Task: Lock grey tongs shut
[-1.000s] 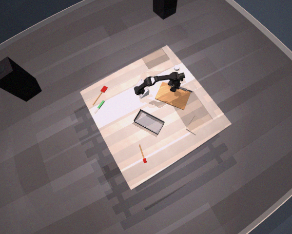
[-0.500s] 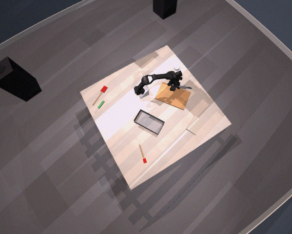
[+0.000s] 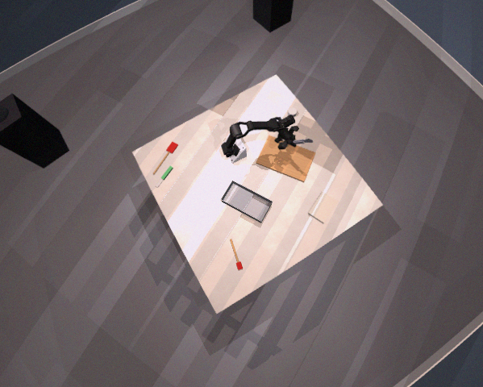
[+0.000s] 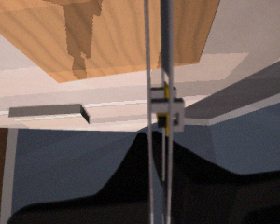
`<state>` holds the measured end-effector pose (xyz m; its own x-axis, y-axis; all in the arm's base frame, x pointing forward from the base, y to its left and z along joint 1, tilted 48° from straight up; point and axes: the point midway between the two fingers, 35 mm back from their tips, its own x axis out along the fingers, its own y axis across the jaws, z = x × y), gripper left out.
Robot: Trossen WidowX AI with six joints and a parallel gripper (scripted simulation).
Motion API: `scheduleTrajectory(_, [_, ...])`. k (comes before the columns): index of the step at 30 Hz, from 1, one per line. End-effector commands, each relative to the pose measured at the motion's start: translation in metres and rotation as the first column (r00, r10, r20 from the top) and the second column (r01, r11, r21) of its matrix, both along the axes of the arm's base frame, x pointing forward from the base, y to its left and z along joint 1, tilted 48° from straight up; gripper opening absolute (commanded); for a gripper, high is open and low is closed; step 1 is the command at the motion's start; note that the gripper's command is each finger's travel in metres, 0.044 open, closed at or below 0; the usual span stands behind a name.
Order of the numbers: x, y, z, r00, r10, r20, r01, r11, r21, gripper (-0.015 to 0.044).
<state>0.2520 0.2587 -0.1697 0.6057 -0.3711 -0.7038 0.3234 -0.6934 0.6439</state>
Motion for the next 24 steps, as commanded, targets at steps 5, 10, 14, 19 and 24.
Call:
scheduleTrajectory(5, [-0.005, 0.000, 0.016, 0.992, 0.068, 0.108, -0.072, 0.997, 0.040, -0.0150])
scheduleTrajectory(10, [-0.009, -0.004, 0.024, 0.981, 0.099, 0.166, -0.109, 0.993, 0.053, -0.0150])
scheduleTrajectory(14, [-0.013, -0.008, 0.031, 0.970, 0.121, 0.212, -0.137, 0.989, 0.061, -0.0150])
scheduleTrajectory(19, [-0.019, -0.014, 0.041, 0.953, 0.144, 0.268, -0.168, 0.983, 0.070, -0.0150])
scheduleTrajectory(24, [-0.023, -0.018, 0.048, 0.939, 0.157, 0.306, -0.189, 0.979, 0.075, -0.0150])
